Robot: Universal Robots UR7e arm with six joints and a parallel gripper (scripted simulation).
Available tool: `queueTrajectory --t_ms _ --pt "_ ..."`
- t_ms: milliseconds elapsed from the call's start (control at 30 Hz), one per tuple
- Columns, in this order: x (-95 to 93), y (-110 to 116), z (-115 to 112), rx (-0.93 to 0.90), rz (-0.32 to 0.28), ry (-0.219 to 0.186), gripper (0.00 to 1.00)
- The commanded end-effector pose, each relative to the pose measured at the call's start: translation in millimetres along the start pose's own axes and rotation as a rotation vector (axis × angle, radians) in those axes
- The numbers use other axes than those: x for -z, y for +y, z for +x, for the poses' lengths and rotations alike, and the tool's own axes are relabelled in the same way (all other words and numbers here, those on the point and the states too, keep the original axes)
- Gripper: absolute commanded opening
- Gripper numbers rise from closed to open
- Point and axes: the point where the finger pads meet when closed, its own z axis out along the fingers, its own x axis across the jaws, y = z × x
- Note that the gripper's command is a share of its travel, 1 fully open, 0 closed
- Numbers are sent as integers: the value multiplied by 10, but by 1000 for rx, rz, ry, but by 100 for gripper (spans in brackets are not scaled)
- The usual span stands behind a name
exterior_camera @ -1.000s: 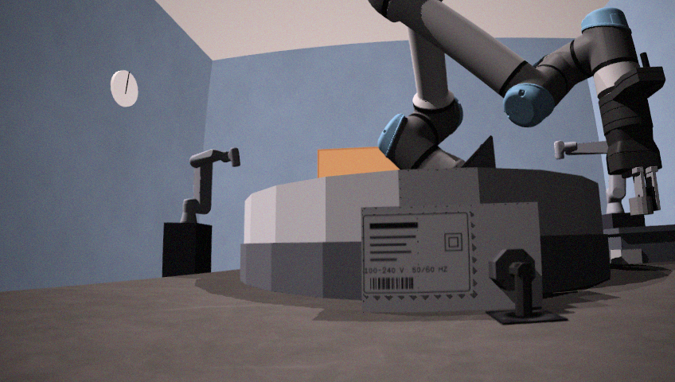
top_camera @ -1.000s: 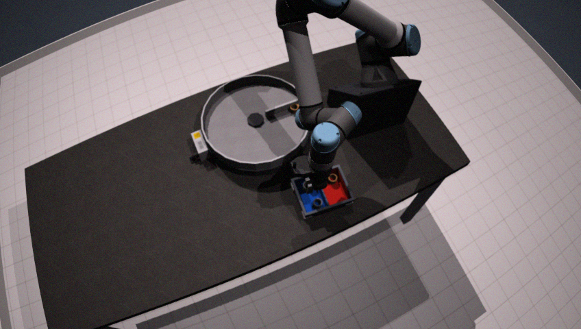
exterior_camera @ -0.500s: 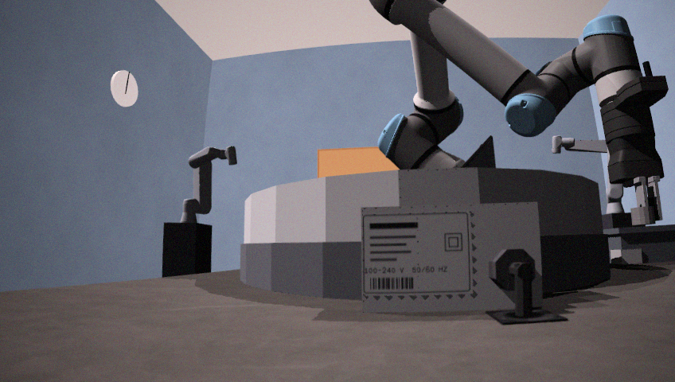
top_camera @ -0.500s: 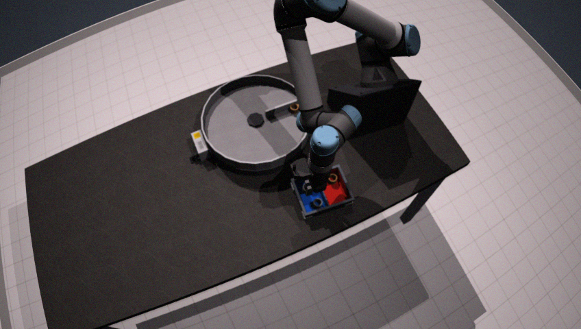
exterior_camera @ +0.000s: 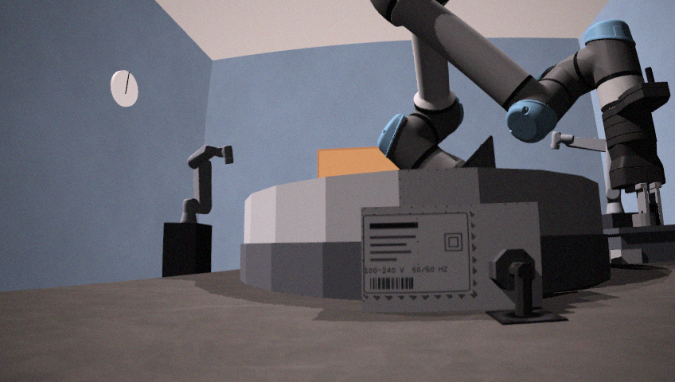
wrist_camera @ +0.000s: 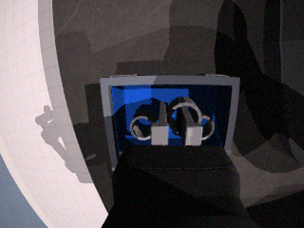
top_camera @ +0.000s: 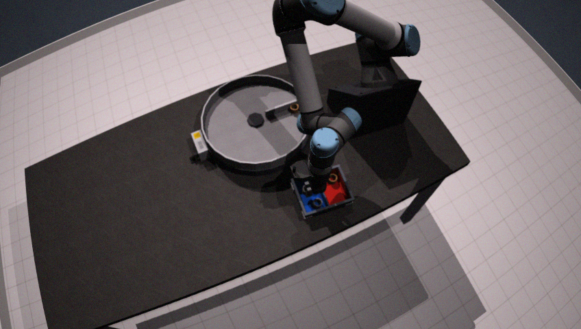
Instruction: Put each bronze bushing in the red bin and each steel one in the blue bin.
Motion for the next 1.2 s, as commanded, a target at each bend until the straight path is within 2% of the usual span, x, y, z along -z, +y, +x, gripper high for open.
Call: queueTrajectory --t_ms 0,1167 --pt "-5 -5 -3 0 1 -1 0" --pt "-184 -5 -3 0 1 -1 0"
